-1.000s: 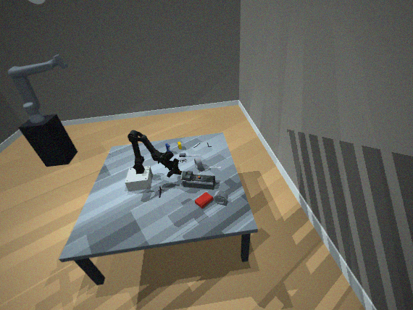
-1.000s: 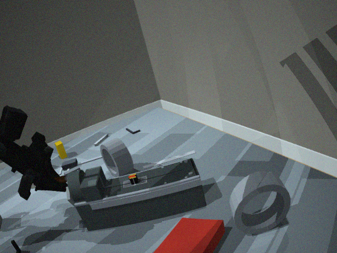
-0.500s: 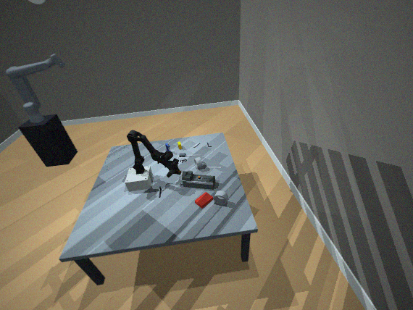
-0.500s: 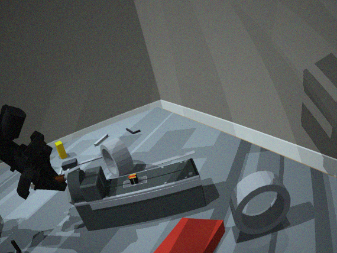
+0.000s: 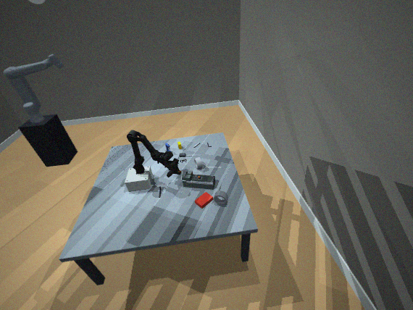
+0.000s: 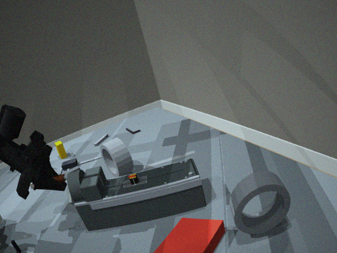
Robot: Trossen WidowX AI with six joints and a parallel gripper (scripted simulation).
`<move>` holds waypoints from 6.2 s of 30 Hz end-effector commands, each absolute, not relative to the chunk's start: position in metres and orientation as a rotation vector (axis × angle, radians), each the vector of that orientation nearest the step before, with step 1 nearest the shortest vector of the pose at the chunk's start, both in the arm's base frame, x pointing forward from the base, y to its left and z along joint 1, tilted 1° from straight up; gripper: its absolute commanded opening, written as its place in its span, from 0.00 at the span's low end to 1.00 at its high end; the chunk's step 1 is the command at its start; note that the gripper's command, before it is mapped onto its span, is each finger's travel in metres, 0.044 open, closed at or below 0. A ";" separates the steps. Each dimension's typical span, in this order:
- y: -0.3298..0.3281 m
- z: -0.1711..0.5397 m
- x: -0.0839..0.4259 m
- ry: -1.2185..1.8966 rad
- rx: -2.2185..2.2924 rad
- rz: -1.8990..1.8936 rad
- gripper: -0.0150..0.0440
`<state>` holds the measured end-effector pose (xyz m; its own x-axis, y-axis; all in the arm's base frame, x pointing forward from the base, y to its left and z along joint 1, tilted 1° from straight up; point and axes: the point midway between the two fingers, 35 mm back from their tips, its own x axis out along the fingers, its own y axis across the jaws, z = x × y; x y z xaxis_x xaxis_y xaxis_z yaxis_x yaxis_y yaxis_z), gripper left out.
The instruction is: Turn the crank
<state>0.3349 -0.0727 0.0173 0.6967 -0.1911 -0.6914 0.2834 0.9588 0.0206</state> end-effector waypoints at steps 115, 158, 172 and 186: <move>-0.148 0.081 0.451 0.846 -0.056 -0.196 1.00; -0.105 0.140 0.388 0.798 0.040 -0.240 1.00; -0.075 0.128 0.333 0.753 0.126 -0.268 1.00; -0.074 0.079 0.335 0.753 0.126 -0.268 1.00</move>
